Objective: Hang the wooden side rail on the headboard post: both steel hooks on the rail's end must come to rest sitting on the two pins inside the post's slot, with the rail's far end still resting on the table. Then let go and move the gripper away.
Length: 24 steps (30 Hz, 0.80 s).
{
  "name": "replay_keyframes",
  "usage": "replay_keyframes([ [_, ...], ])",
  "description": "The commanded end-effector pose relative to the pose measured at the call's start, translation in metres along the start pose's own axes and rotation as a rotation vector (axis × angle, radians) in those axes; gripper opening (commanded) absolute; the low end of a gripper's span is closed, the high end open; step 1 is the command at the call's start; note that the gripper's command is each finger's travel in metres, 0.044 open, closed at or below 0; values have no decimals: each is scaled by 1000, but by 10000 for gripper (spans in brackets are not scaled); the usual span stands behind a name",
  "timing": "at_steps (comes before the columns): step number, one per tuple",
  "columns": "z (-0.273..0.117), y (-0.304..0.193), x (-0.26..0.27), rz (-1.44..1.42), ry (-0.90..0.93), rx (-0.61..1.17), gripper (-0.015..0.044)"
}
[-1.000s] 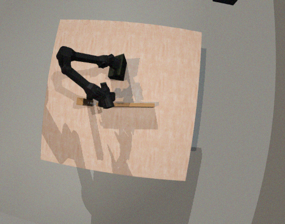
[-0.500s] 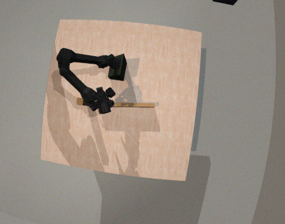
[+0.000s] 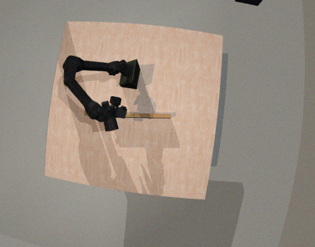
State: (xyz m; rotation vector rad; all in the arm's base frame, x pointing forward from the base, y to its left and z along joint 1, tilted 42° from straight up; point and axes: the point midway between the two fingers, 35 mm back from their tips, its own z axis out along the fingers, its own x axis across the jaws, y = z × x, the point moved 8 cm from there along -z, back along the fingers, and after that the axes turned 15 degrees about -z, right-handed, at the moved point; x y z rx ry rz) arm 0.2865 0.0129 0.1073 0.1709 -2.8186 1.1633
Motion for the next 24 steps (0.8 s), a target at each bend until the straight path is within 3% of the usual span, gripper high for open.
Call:
replay_keyframes([
  [1,-4,0,-7,-174,8,-61,440],
  [10,-2,0,-7,-174,8,-61,440],
  [14,29,2,-7,-174,8,-59,440],
  [24,46,3,-6,-174,9,-58,440],
])
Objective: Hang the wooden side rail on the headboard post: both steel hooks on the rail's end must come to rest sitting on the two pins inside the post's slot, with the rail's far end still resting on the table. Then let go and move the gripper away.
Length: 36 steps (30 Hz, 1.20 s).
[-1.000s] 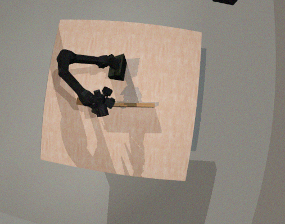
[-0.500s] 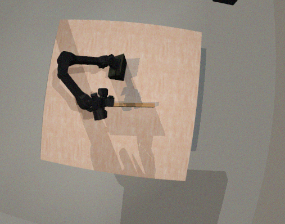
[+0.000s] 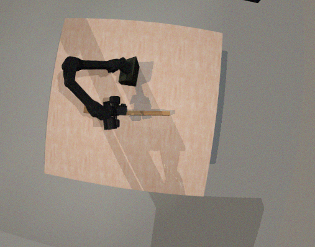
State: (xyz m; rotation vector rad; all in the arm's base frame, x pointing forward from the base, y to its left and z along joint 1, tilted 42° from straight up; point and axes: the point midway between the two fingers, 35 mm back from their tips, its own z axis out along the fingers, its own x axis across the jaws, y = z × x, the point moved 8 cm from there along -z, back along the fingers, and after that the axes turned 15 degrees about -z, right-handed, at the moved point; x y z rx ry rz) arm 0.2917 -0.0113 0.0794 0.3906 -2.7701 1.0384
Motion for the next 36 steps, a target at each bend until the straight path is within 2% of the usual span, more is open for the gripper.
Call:
replay_keyframes([
  [1,10,0,1,-7,5,3,440],
  [36,64,0,0,-7,6,4,440],
])
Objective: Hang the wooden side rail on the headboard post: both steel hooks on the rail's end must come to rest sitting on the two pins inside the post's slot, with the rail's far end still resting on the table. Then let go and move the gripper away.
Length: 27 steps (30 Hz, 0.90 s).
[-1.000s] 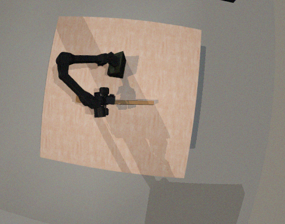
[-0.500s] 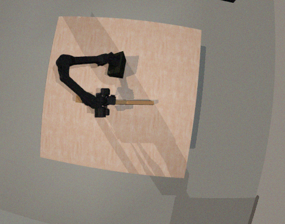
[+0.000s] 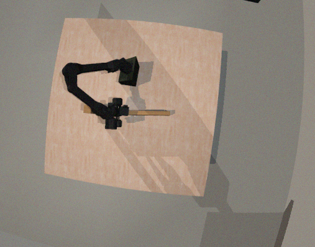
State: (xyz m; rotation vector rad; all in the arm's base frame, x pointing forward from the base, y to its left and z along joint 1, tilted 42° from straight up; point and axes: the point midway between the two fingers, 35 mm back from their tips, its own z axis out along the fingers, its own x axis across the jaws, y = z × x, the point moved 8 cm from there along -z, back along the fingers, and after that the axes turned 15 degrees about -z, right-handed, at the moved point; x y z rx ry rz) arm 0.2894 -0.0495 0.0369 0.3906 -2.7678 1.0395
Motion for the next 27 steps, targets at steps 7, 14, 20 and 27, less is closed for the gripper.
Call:
replay_keyframes([
  [7,18,1,2,-6,5,5,440],
  [14,20,1,2,-6,5,5,361],
  [20,20,1,2,-6,5,5,204],
  [27,20,1,2,-6,5,5,79],
])
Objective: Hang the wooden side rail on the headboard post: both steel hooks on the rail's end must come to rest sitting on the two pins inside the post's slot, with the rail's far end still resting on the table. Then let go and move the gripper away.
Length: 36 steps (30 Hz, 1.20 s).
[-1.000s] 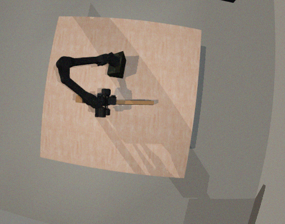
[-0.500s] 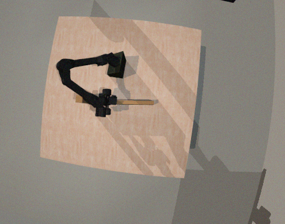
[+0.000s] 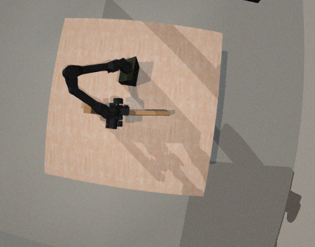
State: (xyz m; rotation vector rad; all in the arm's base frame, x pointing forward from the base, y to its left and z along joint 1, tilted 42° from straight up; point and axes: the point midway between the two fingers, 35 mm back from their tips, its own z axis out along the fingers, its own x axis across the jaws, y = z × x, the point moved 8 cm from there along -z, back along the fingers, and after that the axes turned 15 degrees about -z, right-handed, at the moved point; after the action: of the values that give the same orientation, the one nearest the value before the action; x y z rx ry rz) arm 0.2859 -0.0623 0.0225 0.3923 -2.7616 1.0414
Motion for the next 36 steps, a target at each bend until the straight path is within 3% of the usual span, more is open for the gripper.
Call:
replay_keyframes([
  [1,0,0,0,-3,1,3,72],
  [5,0,0,0,-3,1,3,0],
  [36,0,0,0,76,2,1,0],
])
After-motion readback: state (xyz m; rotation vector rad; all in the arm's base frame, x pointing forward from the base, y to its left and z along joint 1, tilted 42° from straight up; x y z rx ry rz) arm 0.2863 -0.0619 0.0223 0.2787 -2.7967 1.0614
